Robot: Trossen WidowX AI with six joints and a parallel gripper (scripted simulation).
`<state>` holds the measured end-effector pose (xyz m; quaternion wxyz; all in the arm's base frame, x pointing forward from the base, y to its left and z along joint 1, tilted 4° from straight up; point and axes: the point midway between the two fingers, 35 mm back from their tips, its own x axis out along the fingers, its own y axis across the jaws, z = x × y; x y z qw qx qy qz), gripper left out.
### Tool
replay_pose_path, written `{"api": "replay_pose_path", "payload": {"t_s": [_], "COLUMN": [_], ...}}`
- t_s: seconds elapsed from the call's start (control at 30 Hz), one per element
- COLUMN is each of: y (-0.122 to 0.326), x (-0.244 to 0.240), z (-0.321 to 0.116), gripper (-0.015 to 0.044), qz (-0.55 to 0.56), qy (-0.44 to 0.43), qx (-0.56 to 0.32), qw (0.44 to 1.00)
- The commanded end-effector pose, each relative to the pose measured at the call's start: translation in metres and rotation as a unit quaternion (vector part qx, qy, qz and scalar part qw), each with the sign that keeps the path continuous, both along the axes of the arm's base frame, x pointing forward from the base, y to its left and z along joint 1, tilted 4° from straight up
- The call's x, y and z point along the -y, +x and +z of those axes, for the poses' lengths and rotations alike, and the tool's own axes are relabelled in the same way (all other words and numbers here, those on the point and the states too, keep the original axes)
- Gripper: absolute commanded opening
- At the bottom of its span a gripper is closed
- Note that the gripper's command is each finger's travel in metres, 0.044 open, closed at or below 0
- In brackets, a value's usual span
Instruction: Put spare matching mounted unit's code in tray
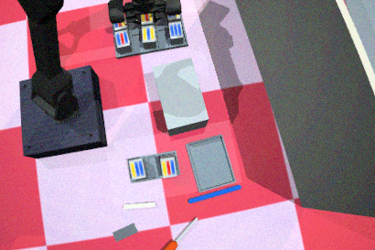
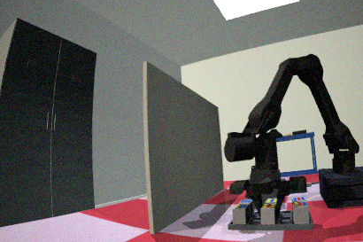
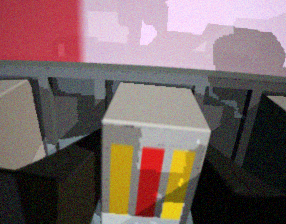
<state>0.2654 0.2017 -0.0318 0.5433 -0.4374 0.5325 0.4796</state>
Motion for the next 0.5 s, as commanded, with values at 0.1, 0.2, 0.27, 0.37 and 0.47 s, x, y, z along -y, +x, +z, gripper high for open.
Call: {"api": "replay_pose_path", "payload": {"t_s": [0.1,0.2,0.27,0.37,0.47], "y": [0.000,0.000,0.000,0.002,0.003], "x": [0.000,0.000,0.000,0.000,0.001], "z": [0.000,0.000,0.000,0.013,0.039], "gripper": [0.0000,0.0000,0.0000,0.0000,0.0000], "qz": [0.000,0.000,0.000,0.000,-0.001], "qy": [0.000,0.000,0.000,0.000,0.000], "qx": [0.000,0.000,0.000,0.000,0.000], "qw": [1.000,1.000,1.000,1.000,1.000]}}
